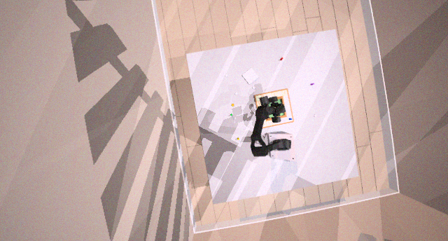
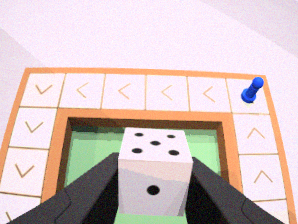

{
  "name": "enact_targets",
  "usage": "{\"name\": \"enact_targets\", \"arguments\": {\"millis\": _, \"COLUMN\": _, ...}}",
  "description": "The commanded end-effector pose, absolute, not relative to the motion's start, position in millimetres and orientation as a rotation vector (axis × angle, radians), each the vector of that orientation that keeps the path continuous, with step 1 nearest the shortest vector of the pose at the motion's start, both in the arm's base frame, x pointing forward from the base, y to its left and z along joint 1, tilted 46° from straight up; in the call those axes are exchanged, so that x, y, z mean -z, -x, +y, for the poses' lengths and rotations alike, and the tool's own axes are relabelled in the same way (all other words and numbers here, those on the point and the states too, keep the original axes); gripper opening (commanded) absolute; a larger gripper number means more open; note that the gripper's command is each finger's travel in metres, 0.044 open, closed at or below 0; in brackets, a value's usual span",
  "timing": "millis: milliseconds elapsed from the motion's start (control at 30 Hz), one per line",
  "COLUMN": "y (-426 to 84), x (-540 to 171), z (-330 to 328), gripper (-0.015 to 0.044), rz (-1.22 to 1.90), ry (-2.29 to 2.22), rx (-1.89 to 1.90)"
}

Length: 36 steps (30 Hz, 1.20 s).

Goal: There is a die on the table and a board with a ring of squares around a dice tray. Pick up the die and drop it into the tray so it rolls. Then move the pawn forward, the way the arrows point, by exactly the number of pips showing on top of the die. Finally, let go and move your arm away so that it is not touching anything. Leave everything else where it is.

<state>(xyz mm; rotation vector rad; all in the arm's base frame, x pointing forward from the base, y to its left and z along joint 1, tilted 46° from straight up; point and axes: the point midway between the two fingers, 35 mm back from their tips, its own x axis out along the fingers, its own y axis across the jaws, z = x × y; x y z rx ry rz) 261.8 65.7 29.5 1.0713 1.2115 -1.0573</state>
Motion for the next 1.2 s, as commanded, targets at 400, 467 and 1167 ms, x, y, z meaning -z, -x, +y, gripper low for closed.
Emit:
{"name": "enact_targets", "arguments": {"millis": 400, "y": -264.1, "x": -32.3, "z": 65.2, "gripper": 0.0, "rz": 1.204, "ry": -1.069, "rx": 1.054}}
{"name": "enact_targets", "arguments": {"millis": 467, "y": -262.7, "x": -30.9, "z": 65.9, "gripper": 0.0, "rz": 1.21, "ry": -1.072, "rx": 1.056}}
{"name": "enact_targets", "arguments": {"millis": 1167, "y": -266.6, "x": -58.8, "z": 37.3, "gripper": 0.0367, "rz": 1.203, "ry": -1.067, "rx": 1.054}}
